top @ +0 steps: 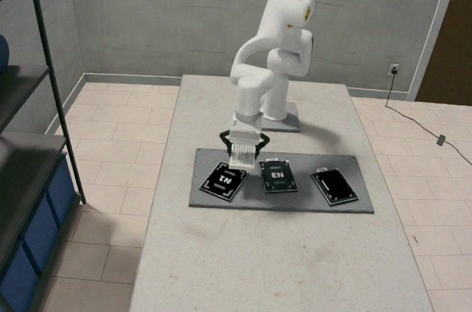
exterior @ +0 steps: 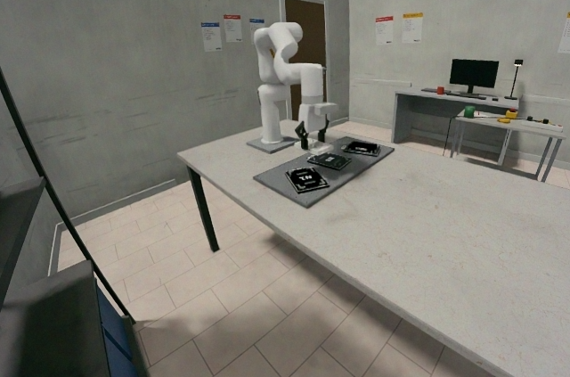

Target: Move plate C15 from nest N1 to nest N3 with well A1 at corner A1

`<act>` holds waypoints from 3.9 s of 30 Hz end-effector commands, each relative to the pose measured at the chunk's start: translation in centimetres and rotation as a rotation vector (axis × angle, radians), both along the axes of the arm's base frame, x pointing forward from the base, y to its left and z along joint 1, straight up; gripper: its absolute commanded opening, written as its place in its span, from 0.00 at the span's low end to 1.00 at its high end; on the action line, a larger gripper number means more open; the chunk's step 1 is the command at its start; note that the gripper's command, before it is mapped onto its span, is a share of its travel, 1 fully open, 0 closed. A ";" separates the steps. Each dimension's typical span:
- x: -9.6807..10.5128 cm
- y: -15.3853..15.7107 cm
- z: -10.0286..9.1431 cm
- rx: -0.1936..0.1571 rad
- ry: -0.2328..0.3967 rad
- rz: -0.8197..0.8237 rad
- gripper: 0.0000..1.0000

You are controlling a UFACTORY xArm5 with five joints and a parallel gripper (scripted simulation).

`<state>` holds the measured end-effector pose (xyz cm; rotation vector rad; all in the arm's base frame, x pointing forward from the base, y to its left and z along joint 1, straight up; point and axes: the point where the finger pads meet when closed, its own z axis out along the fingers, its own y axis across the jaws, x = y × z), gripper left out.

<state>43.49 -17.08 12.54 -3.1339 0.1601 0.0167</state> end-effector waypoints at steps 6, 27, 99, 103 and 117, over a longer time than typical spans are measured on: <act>-0.7 5.5 0.3 0.004 -0.012 0.186 0.00; -1.8 13.7 0.3 0.004 -0.013 0.186 0.00; -1.9 13.7 -6.5 0.004 -0.012 0.186 0.00; -1.9 13.7 -7.2 0.004 -0.012 0.186 0.00; -1.9 13.7 -8.4 0.004 -0.012 0.186 0.00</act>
